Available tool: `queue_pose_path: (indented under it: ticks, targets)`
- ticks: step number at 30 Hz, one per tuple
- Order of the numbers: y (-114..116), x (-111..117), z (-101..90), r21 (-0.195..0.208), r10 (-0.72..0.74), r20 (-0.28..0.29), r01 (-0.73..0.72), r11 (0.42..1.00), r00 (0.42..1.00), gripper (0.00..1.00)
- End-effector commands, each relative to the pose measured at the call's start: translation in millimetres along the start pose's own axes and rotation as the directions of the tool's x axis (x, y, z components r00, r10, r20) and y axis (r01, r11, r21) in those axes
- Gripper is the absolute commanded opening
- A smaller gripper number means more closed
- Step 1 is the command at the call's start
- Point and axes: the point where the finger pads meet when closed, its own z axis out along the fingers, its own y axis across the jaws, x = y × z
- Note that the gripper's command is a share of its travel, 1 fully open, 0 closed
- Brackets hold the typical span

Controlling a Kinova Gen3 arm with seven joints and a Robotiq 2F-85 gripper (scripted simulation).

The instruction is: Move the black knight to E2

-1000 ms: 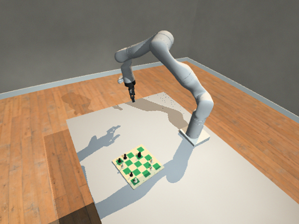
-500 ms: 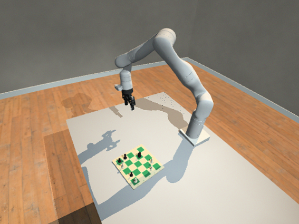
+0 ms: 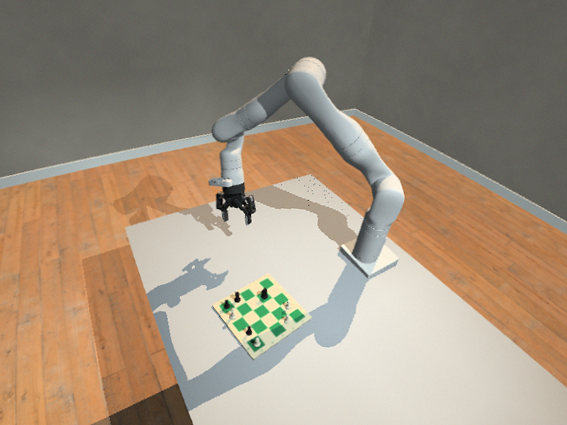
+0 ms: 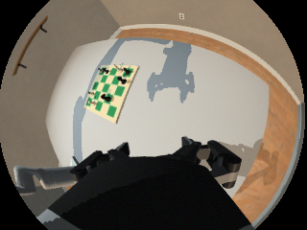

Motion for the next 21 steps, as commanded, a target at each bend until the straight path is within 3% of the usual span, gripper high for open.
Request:
queue_pose_path:
  ticks: [1, 10, 12, 21]
  targets:
    - [1, 8, 12.1, 0.022, -0.080, -0.026, 0.080, 0.997, 0.996, 1.00]
    - [1, 53, 46.8, 0.062, -0.431, -0.136, 0.442, 0.895, 0.892, 1.00]
    - [1, 53, 46.8, 0.062, -0.431, -0.136, 0.442, 0.895, 0.892, 1.00]
    - [1, 94, 77.7, 0.061, -0.685, -0.239, 0.714, 0.697, 0.689, 1.00]
